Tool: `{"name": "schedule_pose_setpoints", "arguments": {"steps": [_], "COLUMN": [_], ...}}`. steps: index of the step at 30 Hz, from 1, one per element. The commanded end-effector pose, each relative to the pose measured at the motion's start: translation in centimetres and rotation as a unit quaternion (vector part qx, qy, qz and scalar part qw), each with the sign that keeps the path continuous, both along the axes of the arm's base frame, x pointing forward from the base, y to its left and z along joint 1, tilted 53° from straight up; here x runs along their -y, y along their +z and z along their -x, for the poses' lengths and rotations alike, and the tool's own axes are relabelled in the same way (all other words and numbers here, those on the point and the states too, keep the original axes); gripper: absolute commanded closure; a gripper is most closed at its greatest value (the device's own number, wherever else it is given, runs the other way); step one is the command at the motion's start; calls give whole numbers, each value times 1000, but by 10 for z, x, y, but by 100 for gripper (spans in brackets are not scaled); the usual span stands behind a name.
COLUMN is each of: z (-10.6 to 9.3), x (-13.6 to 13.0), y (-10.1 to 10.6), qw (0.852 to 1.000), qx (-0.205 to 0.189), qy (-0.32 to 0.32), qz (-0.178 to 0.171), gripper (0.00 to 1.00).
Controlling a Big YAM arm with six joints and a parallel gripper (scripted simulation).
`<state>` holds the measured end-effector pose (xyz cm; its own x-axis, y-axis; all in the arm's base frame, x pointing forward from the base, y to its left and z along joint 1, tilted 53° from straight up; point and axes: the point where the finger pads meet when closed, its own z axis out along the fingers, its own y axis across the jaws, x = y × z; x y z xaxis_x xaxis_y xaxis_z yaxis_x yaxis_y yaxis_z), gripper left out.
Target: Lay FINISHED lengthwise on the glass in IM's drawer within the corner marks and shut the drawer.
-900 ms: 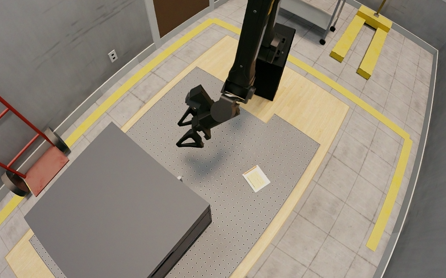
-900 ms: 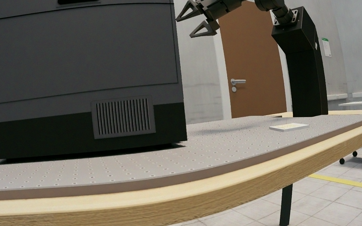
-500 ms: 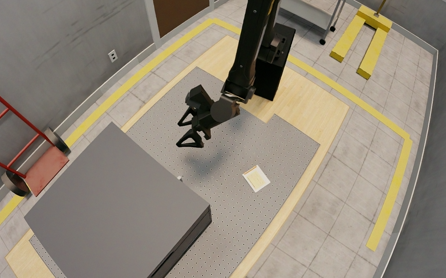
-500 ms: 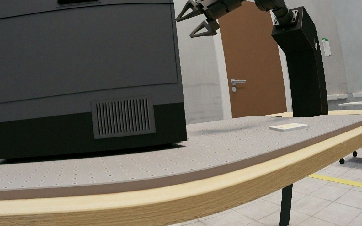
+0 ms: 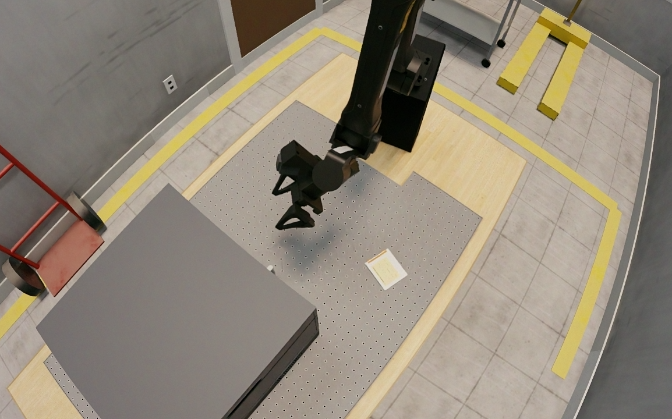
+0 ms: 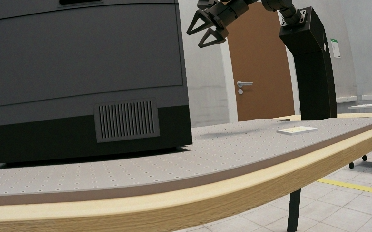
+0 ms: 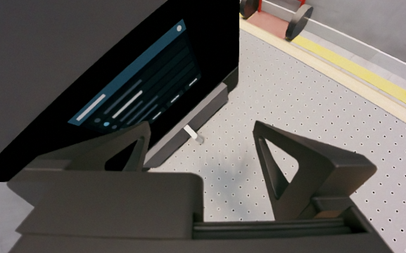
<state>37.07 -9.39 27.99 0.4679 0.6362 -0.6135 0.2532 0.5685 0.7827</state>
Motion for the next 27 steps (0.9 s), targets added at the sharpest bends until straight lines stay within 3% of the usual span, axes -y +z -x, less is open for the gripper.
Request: {"name": "schedule_pose_setpoints", "arguments": {"steps": [1,3,5,7,8,11,13,18,20,21,24,27], "z": [-9,-5,-10,-10,-16,-19,-17,-20,-23,-21,-20,-19], "x": [5,4,2,2,2,-2,-3,-8,-10,-11,-12,-17], "y": [-5,6,-3,-3,-19,-36,-24,-44,-64,-55,-60,-81], "qw": [998,997,994,994,990,982,978,958,945,942,937,917], "qx": [-46,-56,-82,-82,-111,-151,-159,-219,-253,-253,-263,-302], "qy": [1,12,25,25,33,56,69,112,133,140,150,184], "qz": [40,57,73,73,79,100,117,151,159,169,174,187], "gripper": [0,0,0,0,0,0,0,0,0,0,0,0]}}
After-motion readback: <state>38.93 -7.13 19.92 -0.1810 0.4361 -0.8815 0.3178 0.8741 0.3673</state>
